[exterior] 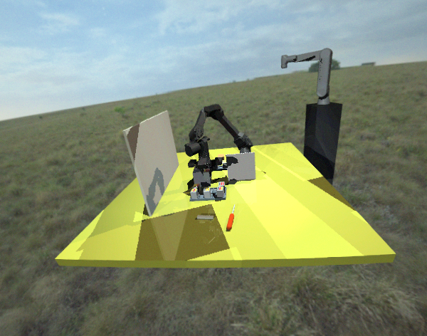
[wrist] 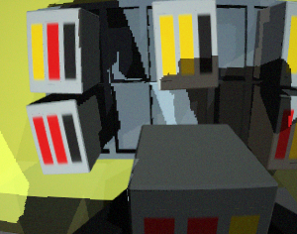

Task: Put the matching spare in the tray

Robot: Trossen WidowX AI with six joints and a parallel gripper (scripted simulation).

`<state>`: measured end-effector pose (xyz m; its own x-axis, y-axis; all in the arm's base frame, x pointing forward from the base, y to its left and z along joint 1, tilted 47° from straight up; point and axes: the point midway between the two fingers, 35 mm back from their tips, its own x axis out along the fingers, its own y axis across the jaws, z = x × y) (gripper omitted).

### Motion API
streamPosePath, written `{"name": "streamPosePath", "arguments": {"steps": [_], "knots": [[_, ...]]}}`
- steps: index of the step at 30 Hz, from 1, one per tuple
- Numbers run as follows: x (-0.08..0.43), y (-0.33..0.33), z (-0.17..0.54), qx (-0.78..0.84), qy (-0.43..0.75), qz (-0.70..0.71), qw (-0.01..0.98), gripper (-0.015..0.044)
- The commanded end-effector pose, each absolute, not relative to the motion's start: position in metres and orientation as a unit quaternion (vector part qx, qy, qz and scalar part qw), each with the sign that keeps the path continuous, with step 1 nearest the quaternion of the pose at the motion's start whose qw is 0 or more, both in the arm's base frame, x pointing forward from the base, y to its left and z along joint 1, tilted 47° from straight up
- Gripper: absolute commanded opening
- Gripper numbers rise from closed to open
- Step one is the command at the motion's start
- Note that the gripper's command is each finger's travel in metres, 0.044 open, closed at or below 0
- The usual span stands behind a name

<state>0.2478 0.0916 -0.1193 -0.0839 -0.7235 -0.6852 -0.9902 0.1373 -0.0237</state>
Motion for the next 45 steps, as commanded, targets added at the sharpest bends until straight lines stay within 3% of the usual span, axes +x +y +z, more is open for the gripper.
{"name": "streamPosePath", "arguments": {"steps": [1, 15, 27, 45], "knots": [[0.253, 0.114, -0.106, -0.614, 0.695, 0.235, 0.292, 0.0], [0.261, 0.138, -0.075, -0.612, 0.694, 0.239, 0.295, 0.0], [0.304, 0.087, -0.019, -0.578, 0.706, 0.23, 0.339, 0.0], [0.343, -0.012, 0.081, -0.6, 0.689, 0.242, 0.327, 0.0]]}}
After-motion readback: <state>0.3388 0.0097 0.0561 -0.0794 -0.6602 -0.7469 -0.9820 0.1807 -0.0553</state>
